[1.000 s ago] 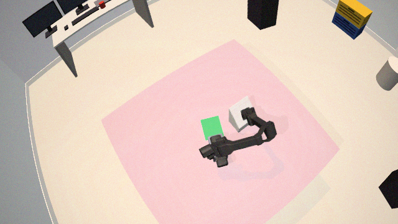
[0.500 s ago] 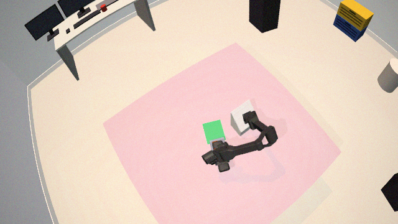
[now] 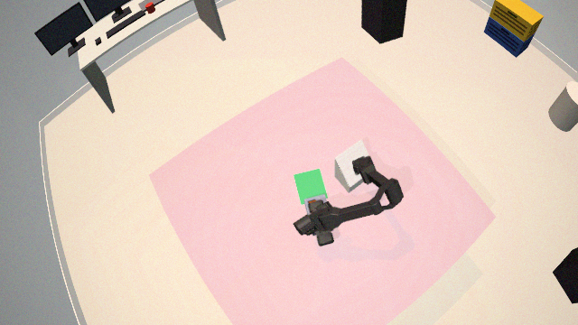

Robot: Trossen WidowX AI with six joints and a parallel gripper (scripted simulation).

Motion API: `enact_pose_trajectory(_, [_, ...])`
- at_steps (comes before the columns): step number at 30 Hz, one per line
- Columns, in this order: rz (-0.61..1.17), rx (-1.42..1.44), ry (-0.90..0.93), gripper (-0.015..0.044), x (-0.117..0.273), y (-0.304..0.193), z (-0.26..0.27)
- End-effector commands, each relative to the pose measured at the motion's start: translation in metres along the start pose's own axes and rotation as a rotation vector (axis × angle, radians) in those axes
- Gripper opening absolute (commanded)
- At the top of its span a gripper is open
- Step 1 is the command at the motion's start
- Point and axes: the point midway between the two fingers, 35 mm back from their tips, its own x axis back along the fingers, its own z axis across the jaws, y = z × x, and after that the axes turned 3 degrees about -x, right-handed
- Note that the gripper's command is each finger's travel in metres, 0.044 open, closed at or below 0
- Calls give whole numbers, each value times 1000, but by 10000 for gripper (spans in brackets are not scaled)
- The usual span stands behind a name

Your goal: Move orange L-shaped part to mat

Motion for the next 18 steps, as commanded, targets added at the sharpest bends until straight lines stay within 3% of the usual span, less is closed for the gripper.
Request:
enact_pose_trajectory(1, [0, 0, 0, 180, 0, 0, 0])
enact_pose_trajectory(14, [4, -9, -4, 180, 15, -1, 10])
enact_pose_trajectory(18, [0, -10, -12, 180, 49, 3, 5])
